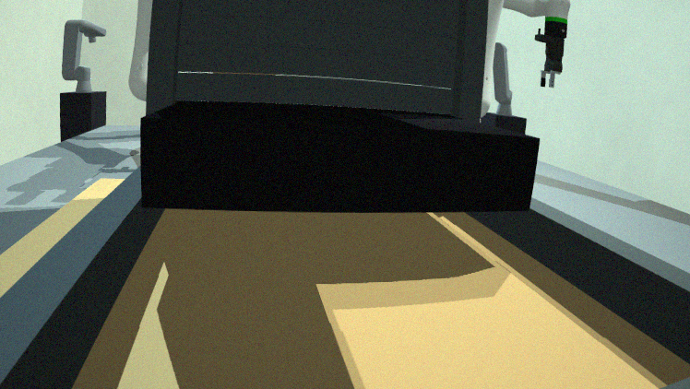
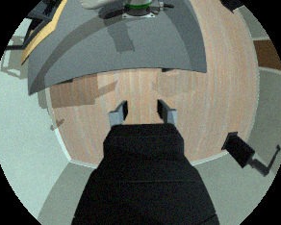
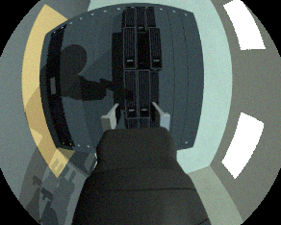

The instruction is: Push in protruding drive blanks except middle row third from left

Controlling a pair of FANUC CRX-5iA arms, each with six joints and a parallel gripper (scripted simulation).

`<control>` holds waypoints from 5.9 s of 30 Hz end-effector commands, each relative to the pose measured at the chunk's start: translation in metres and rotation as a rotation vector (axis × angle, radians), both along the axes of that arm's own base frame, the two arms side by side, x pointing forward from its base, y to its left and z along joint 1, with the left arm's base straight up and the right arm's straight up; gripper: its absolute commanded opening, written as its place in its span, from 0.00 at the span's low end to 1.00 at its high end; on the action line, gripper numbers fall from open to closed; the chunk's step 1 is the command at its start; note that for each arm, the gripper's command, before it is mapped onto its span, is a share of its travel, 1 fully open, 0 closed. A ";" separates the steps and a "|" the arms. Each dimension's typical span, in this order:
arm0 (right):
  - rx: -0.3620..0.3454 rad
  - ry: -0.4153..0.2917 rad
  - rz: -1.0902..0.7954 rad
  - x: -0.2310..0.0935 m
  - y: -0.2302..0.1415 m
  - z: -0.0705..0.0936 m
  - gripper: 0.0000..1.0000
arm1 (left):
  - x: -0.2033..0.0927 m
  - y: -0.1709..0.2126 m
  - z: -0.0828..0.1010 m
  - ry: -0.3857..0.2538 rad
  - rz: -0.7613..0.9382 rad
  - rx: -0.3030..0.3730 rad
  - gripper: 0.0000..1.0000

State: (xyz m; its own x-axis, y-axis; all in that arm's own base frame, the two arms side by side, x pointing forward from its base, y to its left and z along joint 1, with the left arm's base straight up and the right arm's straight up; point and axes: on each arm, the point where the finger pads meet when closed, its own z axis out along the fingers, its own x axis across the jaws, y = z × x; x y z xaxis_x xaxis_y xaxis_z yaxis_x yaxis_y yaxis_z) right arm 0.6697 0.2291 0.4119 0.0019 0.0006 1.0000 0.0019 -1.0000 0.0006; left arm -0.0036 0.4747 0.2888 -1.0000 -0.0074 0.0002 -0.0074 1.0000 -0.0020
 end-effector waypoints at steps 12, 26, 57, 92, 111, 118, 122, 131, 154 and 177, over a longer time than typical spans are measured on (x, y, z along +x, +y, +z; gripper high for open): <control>0.001 -0.002 0.000 0.000 0.000 0.001 1.00 | 0.000 0.000 0.001 0.000 0.000 0.002 1.00; 0.001 -0.002 0.000 0.000 0.000 0.001 1.00 | 0.000 0.000 0.001 0.000 0.000 0.002 1.00; 0.001 -0.002 0.000 0.000 0.000 0.001 1.00 | 0.000 0.000 0.001 0.000 0.000 0.002 1.00; 0.001 -0.002 0.000 0.000 0.000 0.001 0.00 | 0.000 0.000 0.001 0.000 0.000 0.002 1.00; 0.001 -0.002 0.000 -0.013 0.017 -0.008 0.00 | 0.000 0.000 0.001 0.000 0.000 0.002 1.00; 0.001 -0.002 0.000 0.000 0.017 -0.008 0.00 | 0.000 0.000 0.001 0.000 0.000 0.002 1.00; 0.001 -0.002 0.000 0.011 0.017 -0.008 0.00 | 0.000 0.000 0.001 0.000 0.000 0.002 1.00; 0.001 -0.002 0.000 0.041 0.017 -0.008 0.00 | 0.000 0.000 0.001 0.000 0.000 0.002 1.00; 0.001 -0.002 0.000 0.041 0.017 -0.008 0.00 | 0.000 0.000 0.001 0.000 0.000 0.002 1.00; 0.001 -0.002 0.000 0.051 0.017 -0.008 0.00 | 0.000 0.000 0.001 0.000 0.000 0.002 1.00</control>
